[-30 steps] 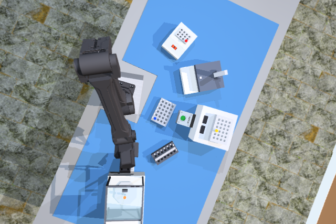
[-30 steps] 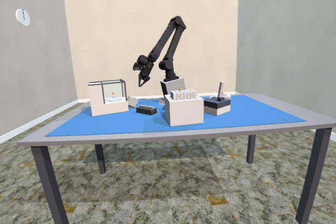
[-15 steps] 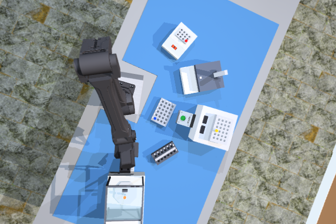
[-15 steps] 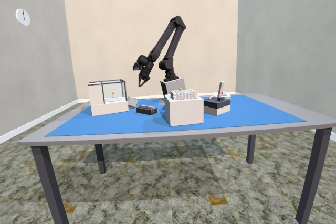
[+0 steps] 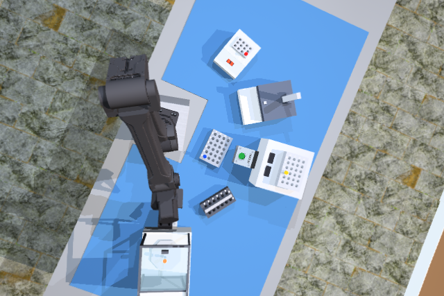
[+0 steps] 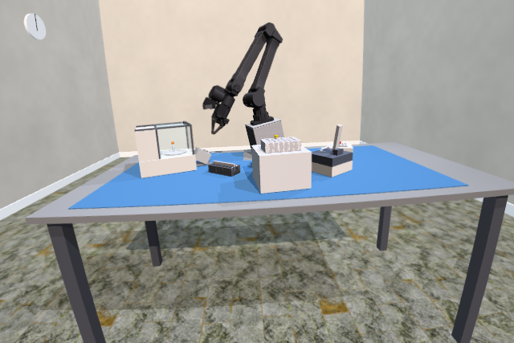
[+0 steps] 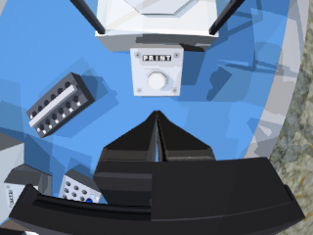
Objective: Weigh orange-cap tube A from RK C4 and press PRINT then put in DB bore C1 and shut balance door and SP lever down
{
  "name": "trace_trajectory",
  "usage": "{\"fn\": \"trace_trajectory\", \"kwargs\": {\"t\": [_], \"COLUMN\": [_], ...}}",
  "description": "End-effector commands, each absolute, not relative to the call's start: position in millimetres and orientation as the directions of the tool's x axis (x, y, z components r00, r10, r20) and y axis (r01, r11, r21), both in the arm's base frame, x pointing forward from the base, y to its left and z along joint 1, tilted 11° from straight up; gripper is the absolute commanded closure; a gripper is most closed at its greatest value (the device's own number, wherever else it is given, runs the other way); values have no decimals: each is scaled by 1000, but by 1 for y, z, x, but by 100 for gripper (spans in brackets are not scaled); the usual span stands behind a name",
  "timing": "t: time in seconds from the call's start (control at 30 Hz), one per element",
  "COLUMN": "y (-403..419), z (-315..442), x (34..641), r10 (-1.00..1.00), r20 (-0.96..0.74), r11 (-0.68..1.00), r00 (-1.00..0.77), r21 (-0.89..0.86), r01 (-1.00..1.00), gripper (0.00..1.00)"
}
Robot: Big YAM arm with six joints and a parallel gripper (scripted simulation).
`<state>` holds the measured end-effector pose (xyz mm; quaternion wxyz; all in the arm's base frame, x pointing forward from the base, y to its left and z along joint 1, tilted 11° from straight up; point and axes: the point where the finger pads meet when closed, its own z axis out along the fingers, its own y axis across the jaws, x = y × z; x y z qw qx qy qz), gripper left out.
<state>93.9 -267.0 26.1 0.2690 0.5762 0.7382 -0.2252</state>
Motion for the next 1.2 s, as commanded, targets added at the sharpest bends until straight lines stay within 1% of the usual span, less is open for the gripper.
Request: {"fn": "trace_trajectory", "kwargs": {"t": [0.0,0.43,1.17], "y": [-274,-300,-318], "z": [23,22,-9], "x": [94,104,106], "r10": [722,700,707], "r20": [-664,-689,-681], "r11": [235,239,237], "r00": [-192,-186,-188], "r21": [-25,-20,-22], "r01": [972,971,971], "gripper": [100,100,100]}}
